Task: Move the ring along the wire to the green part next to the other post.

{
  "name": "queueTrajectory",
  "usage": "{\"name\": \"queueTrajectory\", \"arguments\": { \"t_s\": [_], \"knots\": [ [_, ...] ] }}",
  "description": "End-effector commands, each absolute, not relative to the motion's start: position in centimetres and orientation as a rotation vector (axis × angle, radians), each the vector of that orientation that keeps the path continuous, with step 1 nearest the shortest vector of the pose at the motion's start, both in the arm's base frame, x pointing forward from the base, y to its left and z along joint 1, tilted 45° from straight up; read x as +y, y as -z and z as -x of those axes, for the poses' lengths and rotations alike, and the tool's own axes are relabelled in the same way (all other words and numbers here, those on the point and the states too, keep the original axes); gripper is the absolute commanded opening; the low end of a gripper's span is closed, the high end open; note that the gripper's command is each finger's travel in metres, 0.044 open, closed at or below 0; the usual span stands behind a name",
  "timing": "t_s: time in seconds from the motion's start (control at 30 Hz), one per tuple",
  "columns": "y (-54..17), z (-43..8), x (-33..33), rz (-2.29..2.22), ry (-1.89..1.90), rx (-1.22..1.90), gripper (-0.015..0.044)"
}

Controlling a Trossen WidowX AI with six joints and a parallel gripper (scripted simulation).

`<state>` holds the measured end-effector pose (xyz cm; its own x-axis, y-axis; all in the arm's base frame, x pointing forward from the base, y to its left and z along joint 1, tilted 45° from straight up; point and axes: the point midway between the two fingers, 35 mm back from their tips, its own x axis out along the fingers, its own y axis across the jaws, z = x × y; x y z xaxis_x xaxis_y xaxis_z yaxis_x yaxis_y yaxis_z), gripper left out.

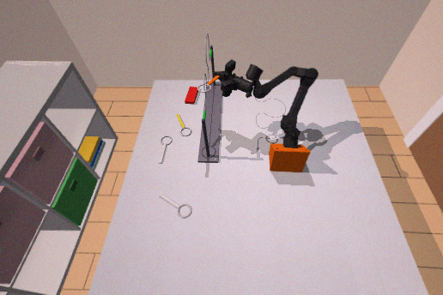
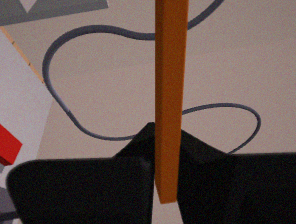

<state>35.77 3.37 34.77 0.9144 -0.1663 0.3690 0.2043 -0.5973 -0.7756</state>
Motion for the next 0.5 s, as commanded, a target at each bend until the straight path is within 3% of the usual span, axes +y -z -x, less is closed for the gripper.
{"name": "queueTrajectory", "arguments": {
  "t_s": [0.0, 0.47],
  "knots": [
    [-35.3, -35.7, 3.7, 2.237, 0.535, -0.063, -0.0150],
    [-36.4, -35.5, 4.8, 2.475, 0.604, -0.165, -0.0150]
  ]
}}
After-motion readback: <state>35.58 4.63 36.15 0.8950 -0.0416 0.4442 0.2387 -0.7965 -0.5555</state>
